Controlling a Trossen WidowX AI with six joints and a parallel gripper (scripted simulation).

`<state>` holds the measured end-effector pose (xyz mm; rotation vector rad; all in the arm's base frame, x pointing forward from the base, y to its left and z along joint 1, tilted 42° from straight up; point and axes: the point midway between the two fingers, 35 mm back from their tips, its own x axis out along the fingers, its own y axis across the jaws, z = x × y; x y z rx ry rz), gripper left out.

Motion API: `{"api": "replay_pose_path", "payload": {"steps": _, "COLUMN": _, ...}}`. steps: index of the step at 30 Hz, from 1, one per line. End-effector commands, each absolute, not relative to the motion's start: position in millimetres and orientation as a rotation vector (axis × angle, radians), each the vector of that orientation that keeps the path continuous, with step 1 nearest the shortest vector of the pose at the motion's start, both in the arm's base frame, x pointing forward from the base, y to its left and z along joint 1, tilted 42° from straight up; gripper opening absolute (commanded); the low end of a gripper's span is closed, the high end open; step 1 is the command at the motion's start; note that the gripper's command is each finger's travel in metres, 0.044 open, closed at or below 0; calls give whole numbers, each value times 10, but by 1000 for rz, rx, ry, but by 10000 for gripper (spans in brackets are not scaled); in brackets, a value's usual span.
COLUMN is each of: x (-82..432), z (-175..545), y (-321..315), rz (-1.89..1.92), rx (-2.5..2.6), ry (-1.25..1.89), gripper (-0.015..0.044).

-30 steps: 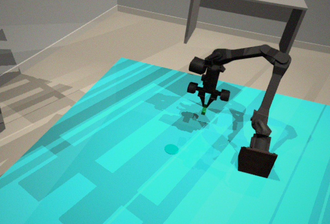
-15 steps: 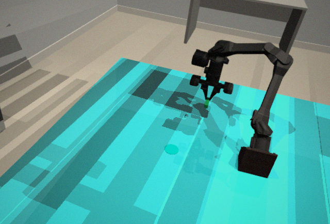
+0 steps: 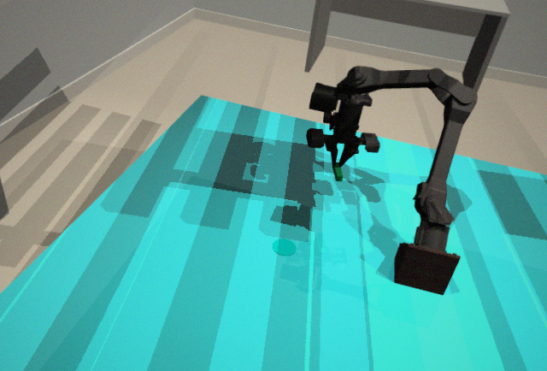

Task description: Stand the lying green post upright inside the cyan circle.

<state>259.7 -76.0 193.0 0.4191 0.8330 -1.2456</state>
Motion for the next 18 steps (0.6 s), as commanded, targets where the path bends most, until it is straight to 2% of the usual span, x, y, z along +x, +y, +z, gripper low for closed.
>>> {"api": "replay_pose_path", "payload": {"steps": 1, "x": 2660, "z": 1898, "y": -702, "rz": -1202, "rx": 344, "ry": 888, "gripper": 23}}
{"api": "replay_pose_path", "payload": {"steps": 18, "x": 2893, "z": 1712, "y": -404, "rz": -960, "rx": -6, "ry": 1130, "gripper": 23}}
